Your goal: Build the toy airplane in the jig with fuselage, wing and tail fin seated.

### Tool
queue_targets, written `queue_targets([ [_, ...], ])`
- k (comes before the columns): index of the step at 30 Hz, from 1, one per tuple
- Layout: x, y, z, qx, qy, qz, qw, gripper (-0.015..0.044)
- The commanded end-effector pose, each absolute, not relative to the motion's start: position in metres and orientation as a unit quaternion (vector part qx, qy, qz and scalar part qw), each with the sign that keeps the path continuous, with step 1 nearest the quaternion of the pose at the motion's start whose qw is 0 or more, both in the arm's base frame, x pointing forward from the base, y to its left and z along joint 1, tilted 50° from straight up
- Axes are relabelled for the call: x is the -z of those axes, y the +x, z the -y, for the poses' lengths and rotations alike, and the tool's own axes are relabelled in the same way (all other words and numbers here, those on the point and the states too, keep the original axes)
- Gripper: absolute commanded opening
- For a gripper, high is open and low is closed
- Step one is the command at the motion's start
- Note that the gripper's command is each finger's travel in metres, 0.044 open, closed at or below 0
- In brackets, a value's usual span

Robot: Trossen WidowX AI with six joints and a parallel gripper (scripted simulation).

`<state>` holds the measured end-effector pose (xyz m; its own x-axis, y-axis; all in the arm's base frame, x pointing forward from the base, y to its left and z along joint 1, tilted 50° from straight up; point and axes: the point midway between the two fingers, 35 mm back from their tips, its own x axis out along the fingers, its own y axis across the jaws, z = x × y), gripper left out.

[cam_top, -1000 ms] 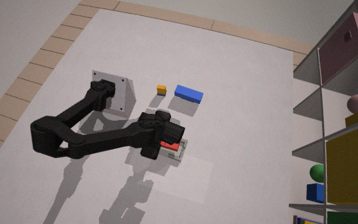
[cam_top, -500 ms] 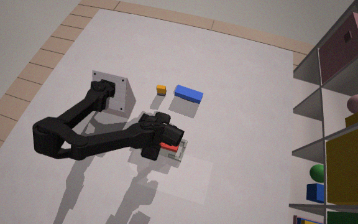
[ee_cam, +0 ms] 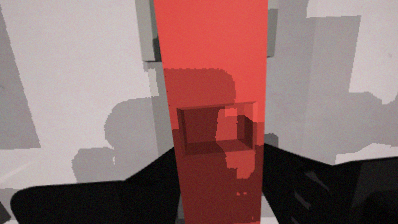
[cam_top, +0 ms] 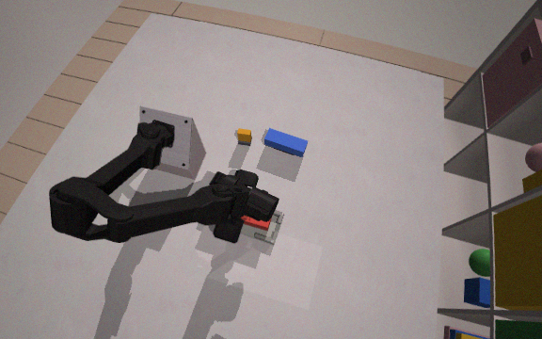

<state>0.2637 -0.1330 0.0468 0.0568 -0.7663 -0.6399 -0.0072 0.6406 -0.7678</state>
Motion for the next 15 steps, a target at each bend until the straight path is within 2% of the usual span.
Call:
queue_targets([
  [1, -0.047, 0.2638, 0.1329, 0.289, -0.31, -0.623, 0.658, 0.0266],
  [8, -0.047, 0.2638, 0.1329, 0.289, -0.31, -0.623, 0.658, 0.044],
  [15, -0.047, 0.2638, 0.1329, 0.289, -0.31, -0.623, 0.658, 0.044],
])
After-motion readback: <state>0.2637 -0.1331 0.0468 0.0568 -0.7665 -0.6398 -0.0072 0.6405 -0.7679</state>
